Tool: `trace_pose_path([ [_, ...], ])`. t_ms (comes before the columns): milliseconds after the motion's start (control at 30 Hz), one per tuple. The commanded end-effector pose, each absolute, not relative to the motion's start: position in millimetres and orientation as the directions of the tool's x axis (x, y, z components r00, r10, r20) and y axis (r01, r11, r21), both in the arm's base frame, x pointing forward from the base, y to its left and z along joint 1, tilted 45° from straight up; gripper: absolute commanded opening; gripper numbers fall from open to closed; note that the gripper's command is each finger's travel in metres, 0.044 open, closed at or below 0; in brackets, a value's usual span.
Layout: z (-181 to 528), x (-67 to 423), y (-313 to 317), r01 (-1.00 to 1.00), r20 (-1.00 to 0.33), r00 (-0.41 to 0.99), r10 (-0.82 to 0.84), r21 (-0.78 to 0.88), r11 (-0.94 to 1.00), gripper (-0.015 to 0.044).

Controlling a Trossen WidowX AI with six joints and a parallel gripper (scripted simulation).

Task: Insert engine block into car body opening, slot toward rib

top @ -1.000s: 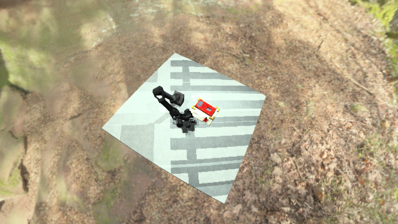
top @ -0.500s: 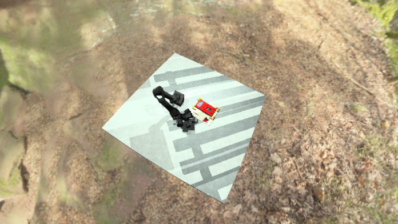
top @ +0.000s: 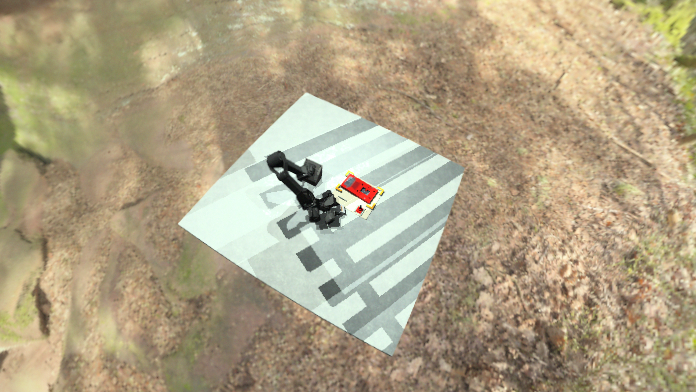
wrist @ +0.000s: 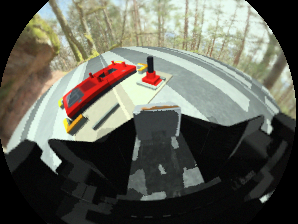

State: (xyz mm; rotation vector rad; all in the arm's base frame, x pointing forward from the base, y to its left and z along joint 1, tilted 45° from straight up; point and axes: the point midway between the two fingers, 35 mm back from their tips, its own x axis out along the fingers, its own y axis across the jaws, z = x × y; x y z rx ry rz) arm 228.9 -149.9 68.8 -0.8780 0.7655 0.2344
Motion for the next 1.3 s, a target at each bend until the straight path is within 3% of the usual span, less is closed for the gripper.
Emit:
trace_pose_path([
  [0,66.7,227.3,-152.8,-0.480,-0.696,0.707,-0.126,-0.604,0.637,0.0000],
  [100,66.7,227.3,-152.8,-0.480,-0.696,0.707,-0.126,-0.604,0.637,0.0000],
  [667,68.7,229.0,-149.9,-0.481,-0.689,0.716,-0.115,-0.606,0.633,0.0440],
  [1267,103.8,203.6,-136.2,-0.480,-0.695,0.707,-0.127,-0.604,0.636,0.0440],
])
